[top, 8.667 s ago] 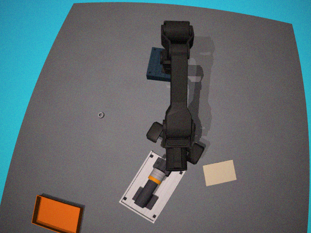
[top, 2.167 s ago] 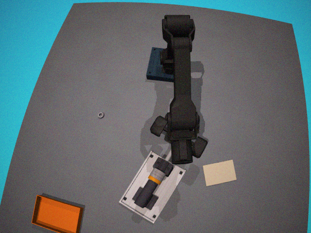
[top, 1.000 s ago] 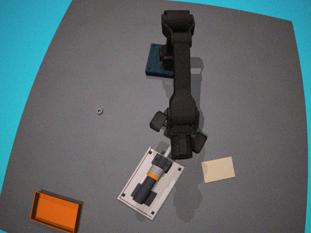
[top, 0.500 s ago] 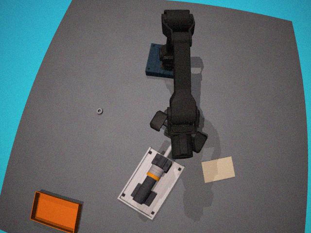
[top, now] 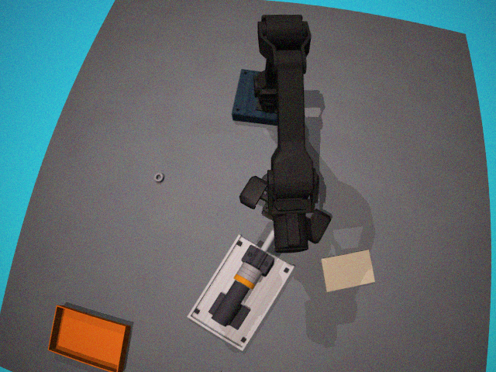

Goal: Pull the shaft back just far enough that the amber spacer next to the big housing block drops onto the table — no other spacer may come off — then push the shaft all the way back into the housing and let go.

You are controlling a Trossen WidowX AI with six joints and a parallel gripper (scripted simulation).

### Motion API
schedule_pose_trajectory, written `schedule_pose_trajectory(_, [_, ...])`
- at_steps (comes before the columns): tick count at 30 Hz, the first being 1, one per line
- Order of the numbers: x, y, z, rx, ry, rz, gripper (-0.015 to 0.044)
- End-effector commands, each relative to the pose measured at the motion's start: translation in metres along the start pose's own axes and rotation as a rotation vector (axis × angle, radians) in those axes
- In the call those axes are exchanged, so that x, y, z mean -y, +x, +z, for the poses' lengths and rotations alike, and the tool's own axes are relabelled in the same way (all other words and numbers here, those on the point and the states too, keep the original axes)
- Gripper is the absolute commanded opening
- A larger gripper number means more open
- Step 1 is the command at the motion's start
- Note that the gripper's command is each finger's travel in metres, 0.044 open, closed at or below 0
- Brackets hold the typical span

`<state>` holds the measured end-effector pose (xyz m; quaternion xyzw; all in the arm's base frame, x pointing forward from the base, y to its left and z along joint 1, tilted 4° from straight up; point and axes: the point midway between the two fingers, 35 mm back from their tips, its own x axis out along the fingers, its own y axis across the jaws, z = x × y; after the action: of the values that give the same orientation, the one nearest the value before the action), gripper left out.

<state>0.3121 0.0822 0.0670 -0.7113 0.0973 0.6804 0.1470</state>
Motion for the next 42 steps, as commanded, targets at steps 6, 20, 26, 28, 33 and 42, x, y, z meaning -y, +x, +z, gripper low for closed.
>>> schedule_pose_trajectory(6, [0.0004, -0.0001, 0.0022, 0.003, 0.004, -0.001, 0.0000])
schedule_pose_trajectory(20, [0.0004, -0.0001, 0.0039, 0.003, 0.004, -0.001, 0.0000])
schedule_pose_trajectory(26, [0.0004, -0.0001, 0.0046, 0.003, 0.004, -0.001, 0.0000])
schedule_pose_trajectory(28, [0.0004, -0.0001, 0.0048, 0.003, 0.004, -0.001, 0.0000])
schedule_pose_trajectory(33, [0.0004, -0.0001, 0.0054, 0.003, 0.004, -0.001, 0.0000])
schedule_pose_trajectory(42, [0.0004, -0.0001, 0.0065, 0.004, 0.004, -0.002, 0.0000])
